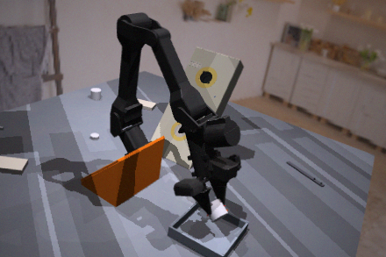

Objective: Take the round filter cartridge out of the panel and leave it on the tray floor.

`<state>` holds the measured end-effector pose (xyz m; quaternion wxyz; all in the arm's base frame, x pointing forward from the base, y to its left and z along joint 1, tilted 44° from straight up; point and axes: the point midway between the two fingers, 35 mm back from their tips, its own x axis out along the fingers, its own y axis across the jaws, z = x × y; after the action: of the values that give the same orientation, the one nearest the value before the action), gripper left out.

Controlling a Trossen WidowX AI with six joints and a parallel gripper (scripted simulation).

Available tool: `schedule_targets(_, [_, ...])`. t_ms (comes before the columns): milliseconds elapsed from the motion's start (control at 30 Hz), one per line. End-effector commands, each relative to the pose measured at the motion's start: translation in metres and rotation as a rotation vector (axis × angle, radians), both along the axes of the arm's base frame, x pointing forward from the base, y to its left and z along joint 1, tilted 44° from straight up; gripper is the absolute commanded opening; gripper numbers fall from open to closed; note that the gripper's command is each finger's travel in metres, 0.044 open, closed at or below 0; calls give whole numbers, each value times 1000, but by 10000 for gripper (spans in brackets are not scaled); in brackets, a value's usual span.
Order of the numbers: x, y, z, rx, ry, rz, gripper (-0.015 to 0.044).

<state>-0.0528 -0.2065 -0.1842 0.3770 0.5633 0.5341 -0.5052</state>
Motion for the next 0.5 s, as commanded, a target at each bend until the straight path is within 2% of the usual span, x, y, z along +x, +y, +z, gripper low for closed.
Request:
schedule_targets(0, [1,17,-14,9,1,4,0])
schedule_targets(233, [1,31,-24,10,1,4,0])
schedule_targets(467, [2,28,-22,13,-2,-1,184])
